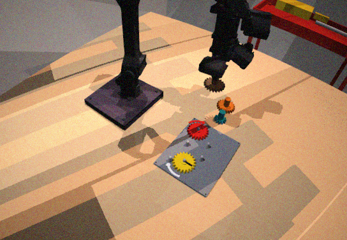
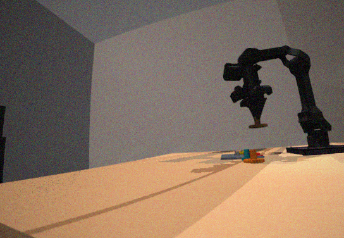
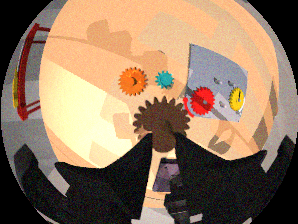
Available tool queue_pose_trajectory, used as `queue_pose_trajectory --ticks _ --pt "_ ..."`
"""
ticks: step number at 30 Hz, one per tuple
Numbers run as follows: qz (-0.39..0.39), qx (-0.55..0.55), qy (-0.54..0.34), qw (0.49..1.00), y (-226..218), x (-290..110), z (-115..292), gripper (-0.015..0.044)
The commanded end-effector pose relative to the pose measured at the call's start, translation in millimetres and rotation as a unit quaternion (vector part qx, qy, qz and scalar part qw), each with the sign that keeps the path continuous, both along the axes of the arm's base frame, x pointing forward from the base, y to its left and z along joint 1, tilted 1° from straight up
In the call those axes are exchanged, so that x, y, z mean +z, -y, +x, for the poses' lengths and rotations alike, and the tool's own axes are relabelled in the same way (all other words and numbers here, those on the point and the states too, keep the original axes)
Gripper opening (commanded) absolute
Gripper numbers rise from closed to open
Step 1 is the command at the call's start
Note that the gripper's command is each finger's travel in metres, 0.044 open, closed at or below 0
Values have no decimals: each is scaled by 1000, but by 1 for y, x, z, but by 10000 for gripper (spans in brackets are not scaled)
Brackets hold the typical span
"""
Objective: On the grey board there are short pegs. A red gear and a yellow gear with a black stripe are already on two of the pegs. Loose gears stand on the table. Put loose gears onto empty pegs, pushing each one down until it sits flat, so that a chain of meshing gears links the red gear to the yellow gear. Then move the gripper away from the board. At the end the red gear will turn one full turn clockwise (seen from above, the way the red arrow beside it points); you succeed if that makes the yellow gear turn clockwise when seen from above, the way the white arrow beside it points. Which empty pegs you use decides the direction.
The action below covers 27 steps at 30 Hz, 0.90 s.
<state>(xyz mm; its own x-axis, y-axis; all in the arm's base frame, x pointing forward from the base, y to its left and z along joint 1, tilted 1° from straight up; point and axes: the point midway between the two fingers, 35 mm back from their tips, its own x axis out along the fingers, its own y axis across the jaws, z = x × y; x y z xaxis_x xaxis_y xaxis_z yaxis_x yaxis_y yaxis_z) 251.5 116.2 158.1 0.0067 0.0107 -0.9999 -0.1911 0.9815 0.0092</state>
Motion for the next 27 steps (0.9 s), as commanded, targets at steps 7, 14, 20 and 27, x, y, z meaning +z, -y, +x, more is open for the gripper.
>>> queue_pose_trajectory --ticks 7,14,20,27 --pt "-3 1 -1 1000 20 -9 9 0" --pt "-4 1 -1 1000 33 -14 15 0" --pt "-4 1 0 1000 45 -18 19 0" --pt "-5 0 2 1000 60 -23 23 0"
